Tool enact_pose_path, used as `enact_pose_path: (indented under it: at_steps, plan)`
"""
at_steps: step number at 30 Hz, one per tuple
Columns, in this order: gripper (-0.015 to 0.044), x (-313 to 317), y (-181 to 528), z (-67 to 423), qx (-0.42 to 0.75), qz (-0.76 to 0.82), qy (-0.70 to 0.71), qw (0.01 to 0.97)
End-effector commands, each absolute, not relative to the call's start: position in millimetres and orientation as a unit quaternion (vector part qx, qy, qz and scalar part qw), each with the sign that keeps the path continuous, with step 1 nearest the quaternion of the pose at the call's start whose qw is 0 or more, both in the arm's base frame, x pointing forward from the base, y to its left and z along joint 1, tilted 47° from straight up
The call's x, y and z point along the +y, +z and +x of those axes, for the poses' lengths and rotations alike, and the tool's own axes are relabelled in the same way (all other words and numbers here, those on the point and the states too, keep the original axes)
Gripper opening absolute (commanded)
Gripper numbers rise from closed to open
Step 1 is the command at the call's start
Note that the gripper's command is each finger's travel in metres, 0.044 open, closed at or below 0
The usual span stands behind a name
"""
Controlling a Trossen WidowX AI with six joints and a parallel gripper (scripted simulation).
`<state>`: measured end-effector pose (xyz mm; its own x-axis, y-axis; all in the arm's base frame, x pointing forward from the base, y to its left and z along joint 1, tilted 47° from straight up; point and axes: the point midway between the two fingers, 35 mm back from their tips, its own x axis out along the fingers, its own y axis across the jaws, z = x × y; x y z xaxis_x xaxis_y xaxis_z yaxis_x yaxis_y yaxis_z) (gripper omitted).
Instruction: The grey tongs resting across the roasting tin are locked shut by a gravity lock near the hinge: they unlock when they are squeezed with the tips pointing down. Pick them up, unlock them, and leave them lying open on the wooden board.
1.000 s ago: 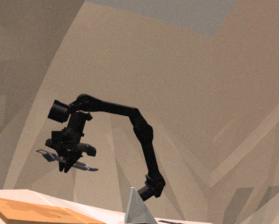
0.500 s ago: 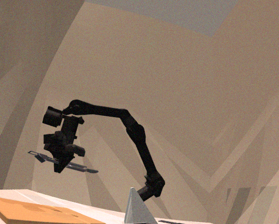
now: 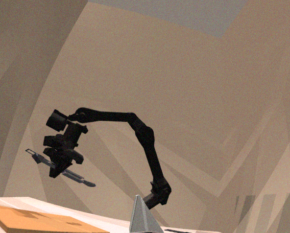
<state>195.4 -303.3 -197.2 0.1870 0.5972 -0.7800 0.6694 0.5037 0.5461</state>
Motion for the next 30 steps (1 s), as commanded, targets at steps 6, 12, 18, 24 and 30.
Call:
enact_pose_path:
  at_steps: [6,12,18,24,30]
  plan:
    - [-0.0150,-314,-202,195,0.589,0.499,-0.080,0.631]
    - [-0.0150,-320,-203,193,0.558,0.497,-0.108,0.656]
    - [-0.0150,-325,-202,192,0.526,0.494,-0.134,0.679]
    - [-0.0150,-329,-199,190,0.492,0.490,-0.158,0.702]
    - [-0.0150,-332,-194,187,0.458,0.484,-0.180,0.724]
